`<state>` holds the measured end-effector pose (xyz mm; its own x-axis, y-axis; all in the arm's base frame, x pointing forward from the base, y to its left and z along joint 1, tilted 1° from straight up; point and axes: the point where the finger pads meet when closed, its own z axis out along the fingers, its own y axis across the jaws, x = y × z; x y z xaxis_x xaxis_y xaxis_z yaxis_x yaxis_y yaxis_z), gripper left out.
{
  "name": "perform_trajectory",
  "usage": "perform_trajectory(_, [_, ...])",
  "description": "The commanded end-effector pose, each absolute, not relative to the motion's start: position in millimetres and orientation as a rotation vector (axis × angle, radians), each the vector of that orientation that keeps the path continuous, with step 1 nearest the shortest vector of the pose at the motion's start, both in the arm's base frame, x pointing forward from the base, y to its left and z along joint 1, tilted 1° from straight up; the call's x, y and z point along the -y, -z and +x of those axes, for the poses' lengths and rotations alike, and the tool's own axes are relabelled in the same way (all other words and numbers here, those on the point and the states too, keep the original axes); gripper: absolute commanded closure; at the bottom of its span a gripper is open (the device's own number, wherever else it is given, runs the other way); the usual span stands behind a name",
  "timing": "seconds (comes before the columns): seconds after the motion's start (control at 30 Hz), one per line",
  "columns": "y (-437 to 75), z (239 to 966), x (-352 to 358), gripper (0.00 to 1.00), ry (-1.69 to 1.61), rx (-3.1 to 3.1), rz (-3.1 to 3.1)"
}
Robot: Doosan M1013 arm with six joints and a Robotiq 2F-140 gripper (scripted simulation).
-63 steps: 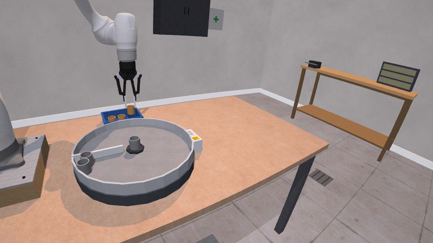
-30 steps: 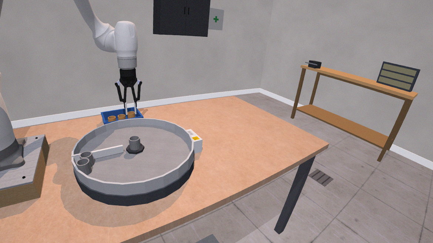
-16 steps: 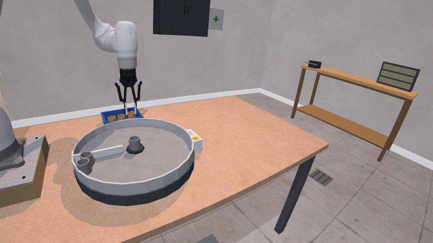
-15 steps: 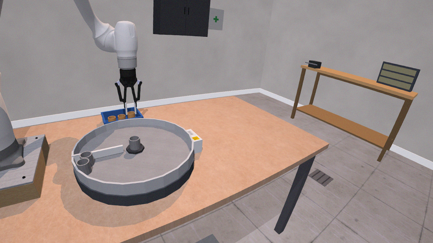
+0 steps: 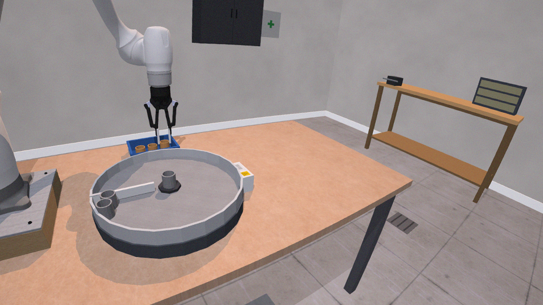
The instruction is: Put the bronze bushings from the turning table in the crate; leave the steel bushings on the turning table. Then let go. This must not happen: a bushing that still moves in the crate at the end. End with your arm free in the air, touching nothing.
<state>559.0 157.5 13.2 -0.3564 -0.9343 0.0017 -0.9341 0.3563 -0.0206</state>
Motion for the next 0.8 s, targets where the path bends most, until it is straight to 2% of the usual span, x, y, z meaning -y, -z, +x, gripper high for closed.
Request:
perform_trajectory(0.0, [-13.3, 559.0, -157.6, 1.0, 0.028, -2.578, -1.776])
perform_trajectory(0.77, [-9.2, 559.1, -157.6, 1.0, 0.028, -2.578, -1.776])
